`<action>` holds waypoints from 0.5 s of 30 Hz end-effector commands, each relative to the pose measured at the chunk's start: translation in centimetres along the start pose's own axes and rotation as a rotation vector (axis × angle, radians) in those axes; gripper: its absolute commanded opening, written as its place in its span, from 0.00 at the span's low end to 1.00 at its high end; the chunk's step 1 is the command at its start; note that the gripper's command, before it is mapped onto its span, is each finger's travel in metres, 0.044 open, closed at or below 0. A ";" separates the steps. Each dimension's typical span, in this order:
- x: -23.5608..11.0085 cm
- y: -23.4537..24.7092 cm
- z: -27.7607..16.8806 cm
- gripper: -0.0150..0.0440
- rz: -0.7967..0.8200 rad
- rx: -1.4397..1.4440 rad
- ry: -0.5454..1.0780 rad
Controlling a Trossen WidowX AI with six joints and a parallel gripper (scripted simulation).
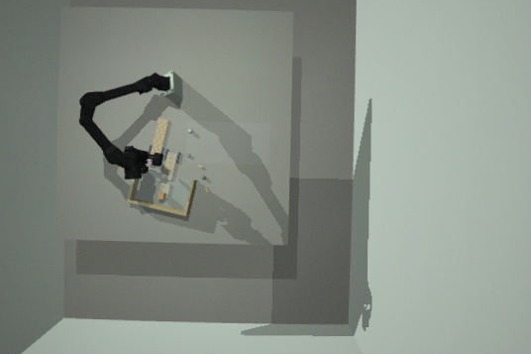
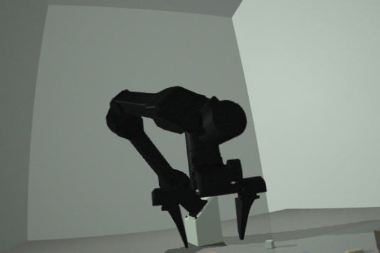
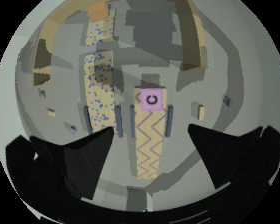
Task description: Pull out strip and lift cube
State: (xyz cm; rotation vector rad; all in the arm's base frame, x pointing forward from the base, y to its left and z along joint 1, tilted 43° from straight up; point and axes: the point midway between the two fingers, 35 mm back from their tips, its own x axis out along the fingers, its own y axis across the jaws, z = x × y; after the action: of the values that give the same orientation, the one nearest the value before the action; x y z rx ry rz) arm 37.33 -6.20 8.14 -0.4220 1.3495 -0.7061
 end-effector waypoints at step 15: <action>1.1 -0.3 2.9 0.68 -0.003 0.001 -0.001</action>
State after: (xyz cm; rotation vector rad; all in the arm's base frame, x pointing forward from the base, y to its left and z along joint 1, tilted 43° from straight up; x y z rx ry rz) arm 40.18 -7.05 8.51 -0.4189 1.3406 -0.7068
